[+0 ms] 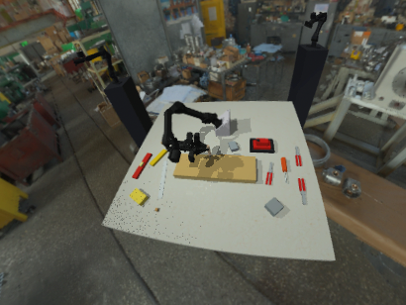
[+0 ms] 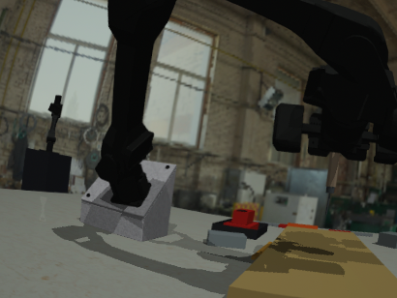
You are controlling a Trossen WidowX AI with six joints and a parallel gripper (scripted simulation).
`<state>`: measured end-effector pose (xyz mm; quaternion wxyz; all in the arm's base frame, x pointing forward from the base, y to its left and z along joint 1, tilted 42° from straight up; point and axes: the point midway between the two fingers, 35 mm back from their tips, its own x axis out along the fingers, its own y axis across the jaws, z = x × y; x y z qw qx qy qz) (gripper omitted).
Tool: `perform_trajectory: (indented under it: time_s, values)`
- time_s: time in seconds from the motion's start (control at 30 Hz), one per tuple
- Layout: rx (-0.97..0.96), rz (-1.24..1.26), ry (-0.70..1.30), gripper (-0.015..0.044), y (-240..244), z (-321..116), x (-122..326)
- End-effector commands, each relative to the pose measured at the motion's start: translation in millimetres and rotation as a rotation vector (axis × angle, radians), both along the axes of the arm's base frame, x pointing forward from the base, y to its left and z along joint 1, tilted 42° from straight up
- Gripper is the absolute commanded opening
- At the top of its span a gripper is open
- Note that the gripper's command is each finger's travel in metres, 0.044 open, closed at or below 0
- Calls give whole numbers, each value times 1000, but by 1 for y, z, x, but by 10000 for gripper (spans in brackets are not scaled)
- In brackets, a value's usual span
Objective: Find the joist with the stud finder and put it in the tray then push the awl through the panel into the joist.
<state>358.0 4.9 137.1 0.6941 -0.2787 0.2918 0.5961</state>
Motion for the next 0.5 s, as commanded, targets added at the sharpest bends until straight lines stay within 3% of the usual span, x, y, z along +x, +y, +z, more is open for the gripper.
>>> perform_trajectory:
  time_s: [0.0, 0.47]
  values:
    - [8, 3, -12, 0, -1, 0, 2]
    - [6, 3, -12, 0, -13, -13, 1]
